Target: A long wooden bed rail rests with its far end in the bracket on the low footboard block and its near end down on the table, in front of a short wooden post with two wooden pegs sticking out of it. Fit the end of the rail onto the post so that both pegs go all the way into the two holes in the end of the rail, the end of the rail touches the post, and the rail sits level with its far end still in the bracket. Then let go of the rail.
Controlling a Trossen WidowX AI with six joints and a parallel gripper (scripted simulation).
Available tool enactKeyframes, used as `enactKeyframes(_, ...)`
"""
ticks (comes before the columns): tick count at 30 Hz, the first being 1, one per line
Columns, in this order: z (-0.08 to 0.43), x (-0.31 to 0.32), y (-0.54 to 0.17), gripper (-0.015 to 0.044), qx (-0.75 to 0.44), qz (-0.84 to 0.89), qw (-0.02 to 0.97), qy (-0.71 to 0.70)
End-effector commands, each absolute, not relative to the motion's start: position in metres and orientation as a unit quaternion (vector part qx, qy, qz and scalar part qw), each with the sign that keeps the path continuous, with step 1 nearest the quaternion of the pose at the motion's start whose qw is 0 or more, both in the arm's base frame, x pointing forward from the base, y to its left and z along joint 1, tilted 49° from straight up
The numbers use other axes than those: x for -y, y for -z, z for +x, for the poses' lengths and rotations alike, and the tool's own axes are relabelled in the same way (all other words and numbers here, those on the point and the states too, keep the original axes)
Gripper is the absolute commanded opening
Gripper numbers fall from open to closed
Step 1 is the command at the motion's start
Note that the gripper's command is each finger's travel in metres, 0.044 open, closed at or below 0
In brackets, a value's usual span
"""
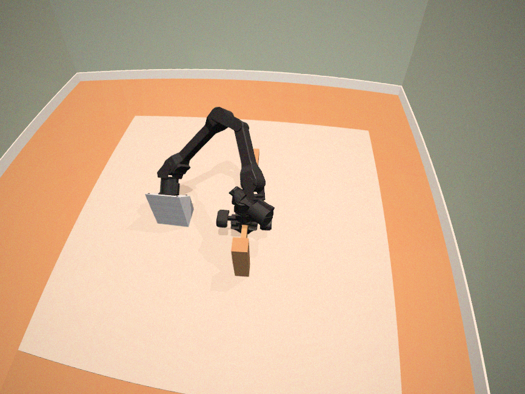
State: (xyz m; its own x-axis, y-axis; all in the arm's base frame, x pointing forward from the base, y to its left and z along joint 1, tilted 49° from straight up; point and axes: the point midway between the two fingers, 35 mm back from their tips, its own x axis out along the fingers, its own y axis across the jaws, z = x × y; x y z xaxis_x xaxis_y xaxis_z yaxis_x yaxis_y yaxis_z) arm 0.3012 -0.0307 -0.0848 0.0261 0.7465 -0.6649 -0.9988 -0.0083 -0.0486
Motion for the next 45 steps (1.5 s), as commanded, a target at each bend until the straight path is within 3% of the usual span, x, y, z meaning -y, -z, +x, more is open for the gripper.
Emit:
enactKeyframes(1, 0.3032, 0.0356, 0.0854, 0.0, -0.235, -0.272, 0.666, -0.654)
enactKeyframes(45, 0.3039, 0.0447, 0.0947, 0.0, -0.235, -0.273, 0.665, -0.654)
